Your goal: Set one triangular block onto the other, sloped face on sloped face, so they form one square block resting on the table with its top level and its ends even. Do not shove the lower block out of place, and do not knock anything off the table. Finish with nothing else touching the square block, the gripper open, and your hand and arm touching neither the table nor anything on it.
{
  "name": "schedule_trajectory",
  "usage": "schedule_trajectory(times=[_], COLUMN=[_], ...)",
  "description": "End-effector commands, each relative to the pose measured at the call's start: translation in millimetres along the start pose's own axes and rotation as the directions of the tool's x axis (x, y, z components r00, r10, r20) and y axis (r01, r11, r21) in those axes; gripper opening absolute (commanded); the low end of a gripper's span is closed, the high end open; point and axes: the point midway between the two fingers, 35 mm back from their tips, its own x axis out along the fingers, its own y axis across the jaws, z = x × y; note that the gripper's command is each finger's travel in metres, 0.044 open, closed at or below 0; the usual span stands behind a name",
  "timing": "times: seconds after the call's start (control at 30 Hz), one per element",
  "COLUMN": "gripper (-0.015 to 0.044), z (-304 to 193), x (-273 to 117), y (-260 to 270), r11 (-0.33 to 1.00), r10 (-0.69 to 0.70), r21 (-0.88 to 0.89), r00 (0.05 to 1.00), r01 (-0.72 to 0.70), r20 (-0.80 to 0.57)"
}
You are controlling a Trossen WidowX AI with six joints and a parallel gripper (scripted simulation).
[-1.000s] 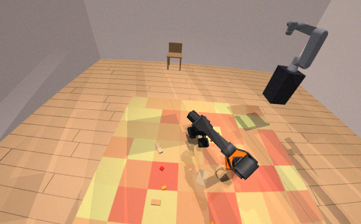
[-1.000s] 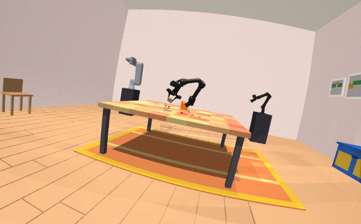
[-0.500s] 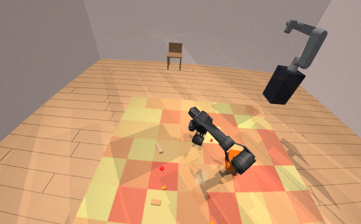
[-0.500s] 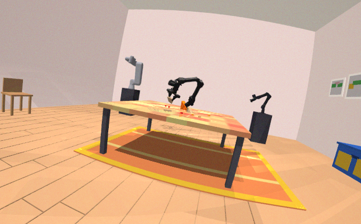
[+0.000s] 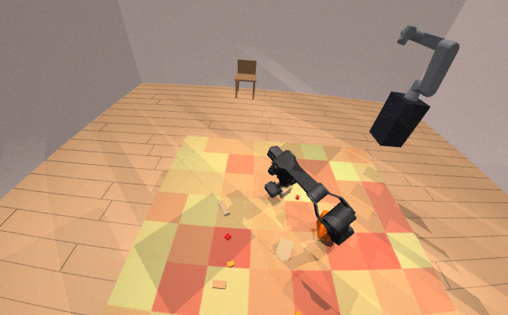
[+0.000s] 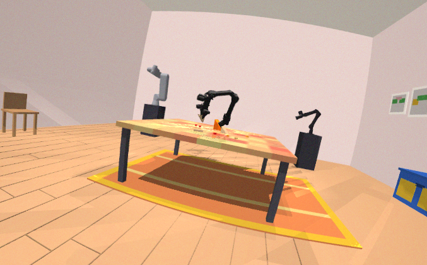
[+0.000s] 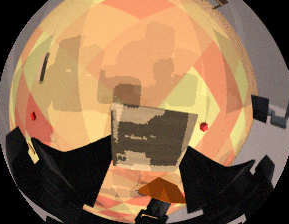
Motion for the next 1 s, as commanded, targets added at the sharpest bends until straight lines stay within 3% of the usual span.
schedule_trajectory(times=[0.0, 0.33, 0.67, 0.83, 0.97], gripper=[0.0000, 0.0000, 0.0000, 0.0000, 0.0000], z=[2.4, 4.9, 7.8, 9.2, 9.2], x=[-0.9, -3.0, -5.6, -6.9, -7.0], y=[-0.9, -2.4, -4.1, -4.9, -4.9], r11=[0.992, 0.893, 0.695, 0.585, 0.581], r10=[0.027, 0.095, 0.166, 0.197, 0.198], r21=[0.125, 0.446, 0.717, 0.810, 0.814], r00=[1.000, 0.994, 0.982, 0.975, 0.975], r01=[-0.025, -0.060, -0.051, -0.031, -0.031], r20=[-0.016, -0.056, -0.091, -0.104, -0.105])
